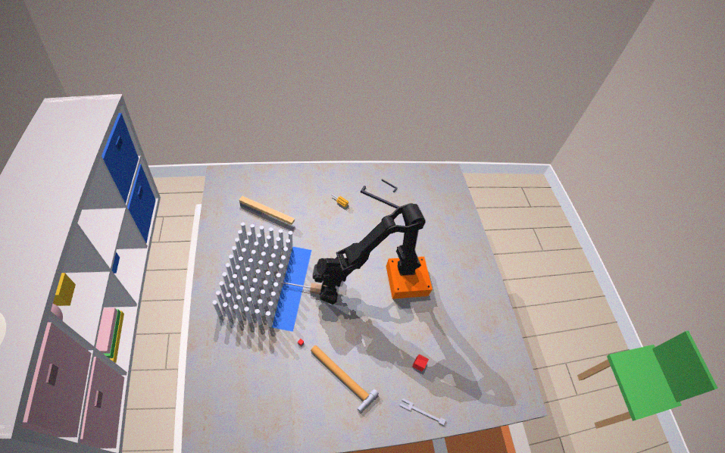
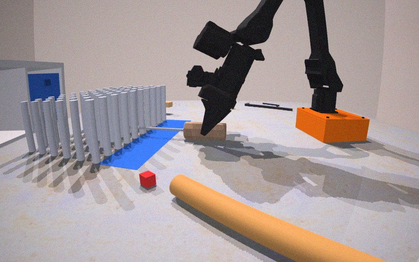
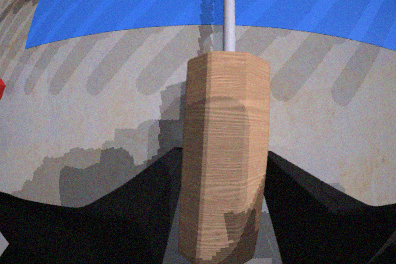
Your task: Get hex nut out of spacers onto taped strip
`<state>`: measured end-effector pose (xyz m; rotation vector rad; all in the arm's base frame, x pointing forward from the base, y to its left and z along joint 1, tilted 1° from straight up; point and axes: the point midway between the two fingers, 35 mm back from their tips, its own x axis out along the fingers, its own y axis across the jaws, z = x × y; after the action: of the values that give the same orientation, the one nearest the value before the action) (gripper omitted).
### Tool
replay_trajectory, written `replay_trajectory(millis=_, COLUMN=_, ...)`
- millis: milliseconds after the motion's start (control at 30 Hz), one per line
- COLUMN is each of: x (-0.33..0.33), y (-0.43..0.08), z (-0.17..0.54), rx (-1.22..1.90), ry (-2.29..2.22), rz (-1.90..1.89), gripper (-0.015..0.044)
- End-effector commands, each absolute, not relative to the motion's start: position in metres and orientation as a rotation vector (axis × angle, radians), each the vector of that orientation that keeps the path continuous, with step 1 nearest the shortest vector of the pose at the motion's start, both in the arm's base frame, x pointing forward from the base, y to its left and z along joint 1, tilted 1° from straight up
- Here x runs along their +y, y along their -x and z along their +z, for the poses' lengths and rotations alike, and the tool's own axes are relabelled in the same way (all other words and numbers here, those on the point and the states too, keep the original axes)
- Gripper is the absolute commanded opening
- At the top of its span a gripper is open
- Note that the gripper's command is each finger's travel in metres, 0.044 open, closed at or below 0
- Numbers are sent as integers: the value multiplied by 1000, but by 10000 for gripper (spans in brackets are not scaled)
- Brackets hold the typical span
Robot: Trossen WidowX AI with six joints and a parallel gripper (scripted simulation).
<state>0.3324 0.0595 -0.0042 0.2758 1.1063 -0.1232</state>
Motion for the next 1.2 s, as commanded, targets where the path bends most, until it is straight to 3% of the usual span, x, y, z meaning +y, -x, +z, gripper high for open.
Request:
replay_trajectory(millis=0, x=59, y=-329, z=-4, rx=1102, ry=-278, rz=-128, gripper=0)
replay_trajectory(millis=1167, x=65, y=-306, z=-5, rx=1104, ry=-278, rz=-128, gripper=0)
